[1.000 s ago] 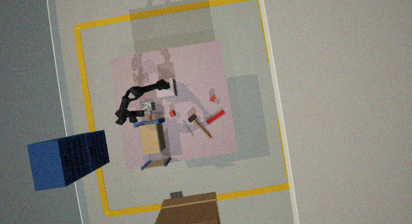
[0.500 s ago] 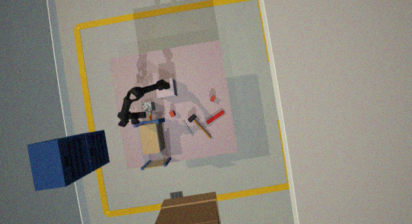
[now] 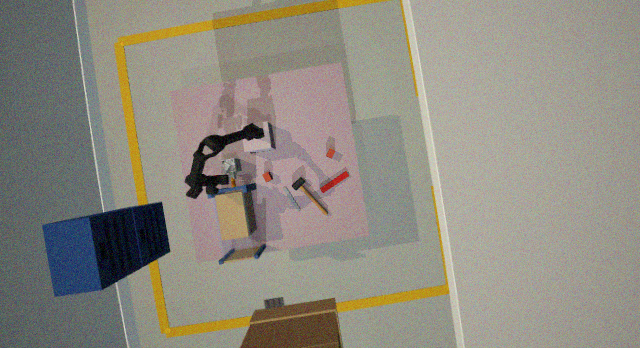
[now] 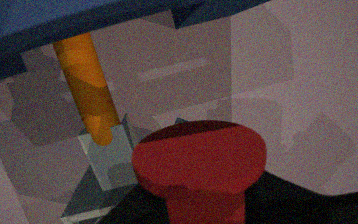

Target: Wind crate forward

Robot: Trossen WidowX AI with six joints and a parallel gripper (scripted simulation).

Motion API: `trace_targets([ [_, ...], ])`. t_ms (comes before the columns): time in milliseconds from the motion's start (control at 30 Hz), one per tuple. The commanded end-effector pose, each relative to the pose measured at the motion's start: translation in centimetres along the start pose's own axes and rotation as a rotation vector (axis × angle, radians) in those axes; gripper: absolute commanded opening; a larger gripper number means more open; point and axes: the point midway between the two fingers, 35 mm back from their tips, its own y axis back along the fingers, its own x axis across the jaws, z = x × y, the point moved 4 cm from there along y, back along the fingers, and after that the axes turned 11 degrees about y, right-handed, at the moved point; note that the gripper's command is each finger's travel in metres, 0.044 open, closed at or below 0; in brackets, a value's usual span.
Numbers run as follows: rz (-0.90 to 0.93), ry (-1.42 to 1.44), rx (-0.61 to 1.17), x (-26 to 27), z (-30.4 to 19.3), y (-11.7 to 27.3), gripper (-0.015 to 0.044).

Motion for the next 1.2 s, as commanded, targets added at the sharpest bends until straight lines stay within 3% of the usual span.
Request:
trace_targets([
  [0,0.042,0.029,-0.016,2.2,1.3,0.1,0.0000],
  [1167,0.045,0.029,-0.017,6.4,2.1,0.2,0.0000],
])
